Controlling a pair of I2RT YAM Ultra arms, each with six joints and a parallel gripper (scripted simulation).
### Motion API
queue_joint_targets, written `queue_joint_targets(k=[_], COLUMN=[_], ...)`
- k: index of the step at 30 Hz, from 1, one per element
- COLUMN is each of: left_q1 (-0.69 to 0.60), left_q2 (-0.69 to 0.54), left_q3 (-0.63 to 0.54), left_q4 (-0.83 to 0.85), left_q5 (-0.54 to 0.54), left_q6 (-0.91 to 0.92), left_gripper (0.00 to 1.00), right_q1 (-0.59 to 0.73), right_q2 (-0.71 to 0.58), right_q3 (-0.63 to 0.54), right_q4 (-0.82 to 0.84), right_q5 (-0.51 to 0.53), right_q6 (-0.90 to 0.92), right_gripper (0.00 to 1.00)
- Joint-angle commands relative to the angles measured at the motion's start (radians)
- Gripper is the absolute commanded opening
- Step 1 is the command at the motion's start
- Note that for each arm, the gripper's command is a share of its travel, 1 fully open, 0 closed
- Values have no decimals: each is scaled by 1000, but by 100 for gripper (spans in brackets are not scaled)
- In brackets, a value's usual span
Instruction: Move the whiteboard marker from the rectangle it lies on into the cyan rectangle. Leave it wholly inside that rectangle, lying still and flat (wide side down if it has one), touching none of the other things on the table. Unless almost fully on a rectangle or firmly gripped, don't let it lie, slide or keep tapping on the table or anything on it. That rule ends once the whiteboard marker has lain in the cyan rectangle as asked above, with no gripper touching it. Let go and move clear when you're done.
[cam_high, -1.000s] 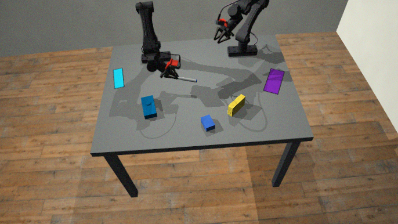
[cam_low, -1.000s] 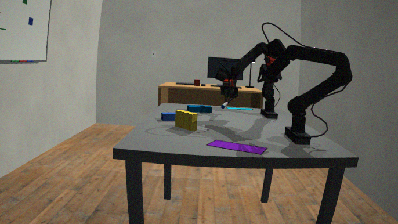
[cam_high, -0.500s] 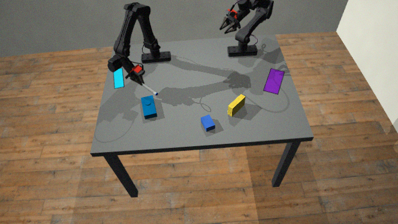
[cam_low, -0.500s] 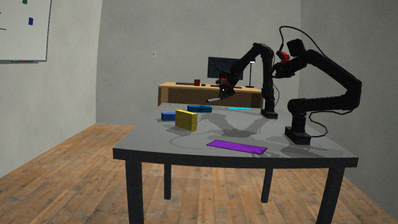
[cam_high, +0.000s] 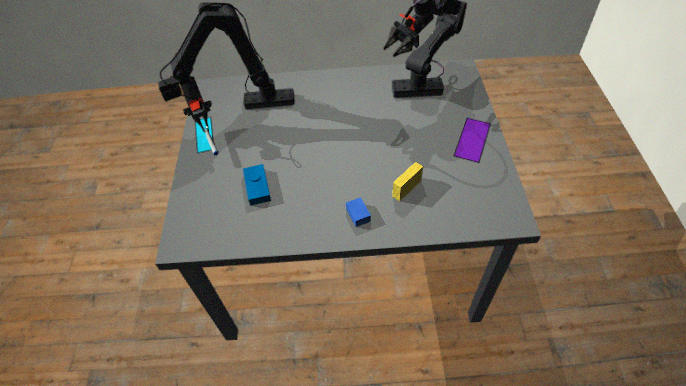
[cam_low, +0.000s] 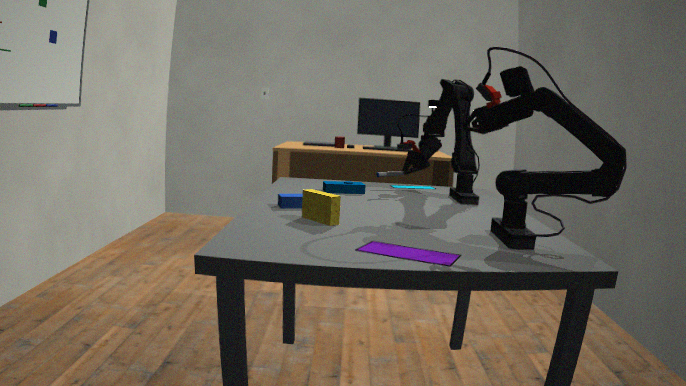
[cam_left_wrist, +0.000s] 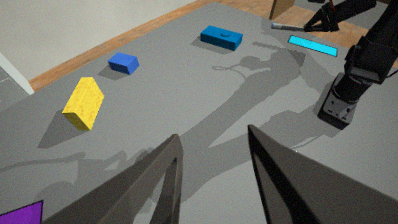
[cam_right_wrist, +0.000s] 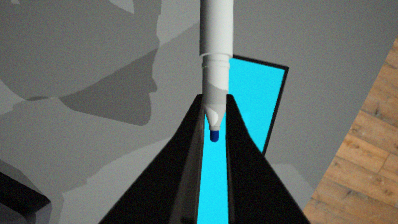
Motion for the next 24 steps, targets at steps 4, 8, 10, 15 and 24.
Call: queue_joint_targets(k=[4,8,10,15,24], left_q1=[-28,-155,-198,-383,-573], left_q2=[214,364,403,612,1027], left_q3=[112,184,200,270,421], left_q4=[223,365,399,549,818], left_q5=[-30,-86,-98,-154,-170], left_q6=[-46,-73,-77,-77,-75], left_gripper=[45,45,45,45,45], right_q1=[-240,-319,-331,-366,-392], right_q2=[70,101,106,121,130], right_q3=[47,65,68,75,79], right_q4=[-131,-170,-177,-192,-199], right_q5=[-28,-27,-26,-25,-25], right_q6=[-199,-254,-263,-284,-294], right_gripper=[6,6,6,6,6])
